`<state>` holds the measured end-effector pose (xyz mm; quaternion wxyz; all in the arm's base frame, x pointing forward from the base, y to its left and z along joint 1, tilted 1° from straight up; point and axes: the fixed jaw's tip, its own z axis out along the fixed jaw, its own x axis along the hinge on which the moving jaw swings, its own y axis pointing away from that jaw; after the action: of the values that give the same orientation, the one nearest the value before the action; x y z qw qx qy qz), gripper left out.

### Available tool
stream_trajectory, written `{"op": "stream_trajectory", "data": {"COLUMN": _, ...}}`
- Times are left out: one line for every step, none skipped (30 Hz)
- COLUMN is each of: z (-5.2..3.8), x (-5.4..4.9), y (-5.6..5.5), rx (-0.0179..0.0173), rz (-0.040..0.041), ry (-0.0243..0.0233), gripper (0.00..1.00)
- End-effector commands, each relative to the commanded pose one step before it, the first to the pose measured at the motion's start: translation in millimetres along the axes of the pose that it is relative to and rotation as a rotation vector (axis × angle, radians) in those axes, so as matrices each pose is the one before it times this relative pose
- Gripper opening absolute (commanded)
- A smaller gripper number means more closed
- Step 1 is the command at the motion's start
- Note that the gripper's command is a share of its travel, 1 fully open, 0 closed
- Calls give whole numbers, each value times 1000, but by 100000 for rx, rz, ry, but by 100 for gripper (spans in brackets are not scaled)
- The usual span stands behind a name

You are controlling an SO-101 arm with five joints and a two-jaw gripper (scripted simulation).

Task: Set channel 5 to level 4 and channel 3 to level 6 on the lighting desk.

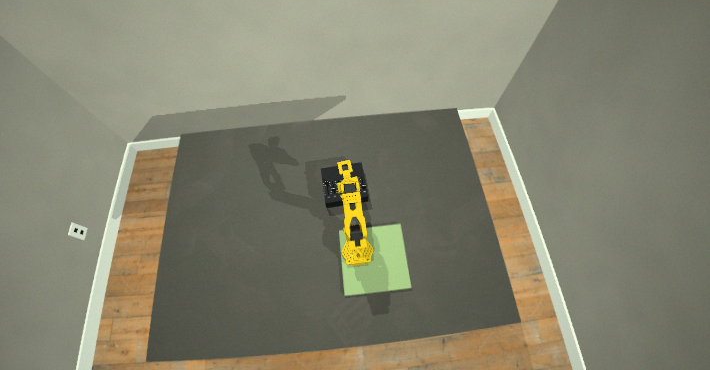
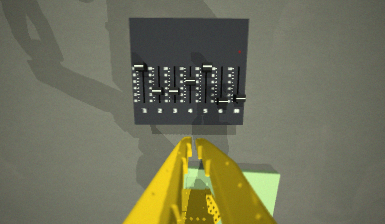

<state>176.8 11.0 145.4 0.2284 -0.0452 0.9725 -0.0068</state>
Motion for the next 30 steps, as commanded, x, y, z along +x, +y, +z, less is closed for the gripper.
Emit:
{"op": "stream_trajectory", "data": {"z": 9070, "x": -6416, "y": 981, "rx": -683, "rz": 431, "ry": 3701, "gripper": 0}}
{"op": "stream_trajectory", "data": {"z": 1514, "x": -314, "y": -8, "rx": -48, "rz": 18, "ry": 720, "gripper": 0}}
{"op": "stream_trajectory", "data": {"z": 1105, "x": -225, "y": -6, "rx": -35, "rz": 13, "ry": 523, "gripper": 0}}
{"op": "stream_trajectory", "data": {"z": 725, "x": -148, "y": -3, "rx": -23, "rz": 8, "ry": 342, "gripper": 0}}
{"op": "stream_trajectory", "data": {"z": 402, "x": -80, "y": -2, "rx": -12, "rz": 5, "ry": 190, "gripper": 0}}
{"op": "stream_trajectory", "data": {"z": 158, "x": -33, "y": 0, "rx": -5, "rz": 2, "ry": 74, "gripper": 0}}
{"op": "stream_trajectory", "data": {"z": 25, "x": -4, "y": 0, "rx": -1, "rz": 0, "ry": 12, "gripper": 0}}
{"op": "stream_trajectory", "data": {"z": 0, "x": 0, "y": 0, "rx": 0, "rz": 0, "ry": 0, "gripper": 0}}
{"op": "stream_trajectory", "data": {"z": 0, "x": 0, "y": 0, "rx": 0, "rz": 0, "ry": 0, "gripper": 0}}
{"op": "stream_trajectory", "data": {"z": 9, "x": 0, "y": 1, "rx": 0, "rz": 0, "ry": -1, "gripper": 0}}
{"op": "stream_trajectory", "data": {"z": 64, "x": 9, "y": 5, "rx": -1, "rz": 0, "ry": 1, "gripper": 0}}
{"op": "stream_trajectory", "data": {"z": 161, "x": 20, "y": 13, "rx": -2, "rz": 0, "ry": -1, "gripper": 0}}
{"op": "stream_trajectory", "data": {"z": 294, "x": 38, "y": 22, "rx": -4, "rz": -1, "ry": 0, "gripper": 0}}
{"op": "stream_trajectory", "data": {"z": 447, "x": 58, "y": 34, "rx": -6, "rz": -1, "ry": -1, "gripper": 0}}
{"op": "stream_trajectory", "data": {"z": 617, "x": 84, "y": 47, "rx": -9, "rz": -2, "ry": 0, "gripper": 0}}
{"op": "stream_trajectory", "data": {"z": 792, "x": 111, "y": 61, "rx": -11, "rz": -2, "ry": -1, "gripper": 0}}
{"op": "stream_trajectory", "data": {"z": 967, "x": 143, "y": 74, "rx": -14, "rz": -3, "ry": 0, "gripper": 0}}
{"op": "stream_trajectory", "data": {"z": 1133, "x": 176, "y": 89, "rx": -16, "rz": -3, "ry": -1, "gripper": 0}}
{"op": "stream_trajectory", "data": {"z": 1287, "x": 213, "y": 101, "rx": -18, "rz": -3, "ry": 0, "gripper": 0}}
{"op": "stream_trajectory", "data": {"z": 1421, "x": 249, "y": 113, "rx": -20, "rz": -4, "ry": -2, "gripper": 0}}
{"op": "stream_trajectory", "data": {"z": 1535, "x": 288, "y": 122, "rx": -22, "rz": -4, "ry": 0, "gripper": 0}}
{"op": "stream_trajectory", "data": {"z": 1621, "x": 323, "y": 131, "rx": -23, "rz": -4, "ry": -2, "gripper": 0}}
{"op": "stream_trajectory", "data": {"z": 1680, "x": 358, "y": 137, "rx": -24, "rz": -4, "ry": -1, "gripper": 0}}
{"op": "stream_trajectory", "data": {"z": 1708, "x": 385, "y": 141, "rx": -24, "rz": -4, "ry": -2, "gripper": 0}}
{"op": "stream_trajectory", "data": {"z": 0, "x": 0, "y": 0, "rx": 0, "rz": 0, "ry": 0, "gripper": 0}}
{"op": "stream_trajectory", "data": {"z": 0, "x": 0, "y": 0, "rx": 0, "rz": 0, "ry": 0, "gripper": 0}}
{"op": "stream_trajectory", "data": {"z": 1707, "x": 409, "y": 142, "rx": -24, "rz": -5, "ry": -1, "gripper": 0}}
{"op": "stream_trajectory", "data": {"z": 1673, "x": 422, "y": 141, "rx": -24, "rz": -4, "ry": -2, "gripper": 0}}
{"op": "stream_trajectory", "data": {"z": 1613, "x": 430, "y": 137, "rx": -23, "rz": -4, "ry": 0, "gripper": 0}}
{"op": "stream_trajectory", "data": {"z": 1522, "x": 424, "y": 131, "rx": -22, "rz": -4, "ry": -2, "gripper": 0}}
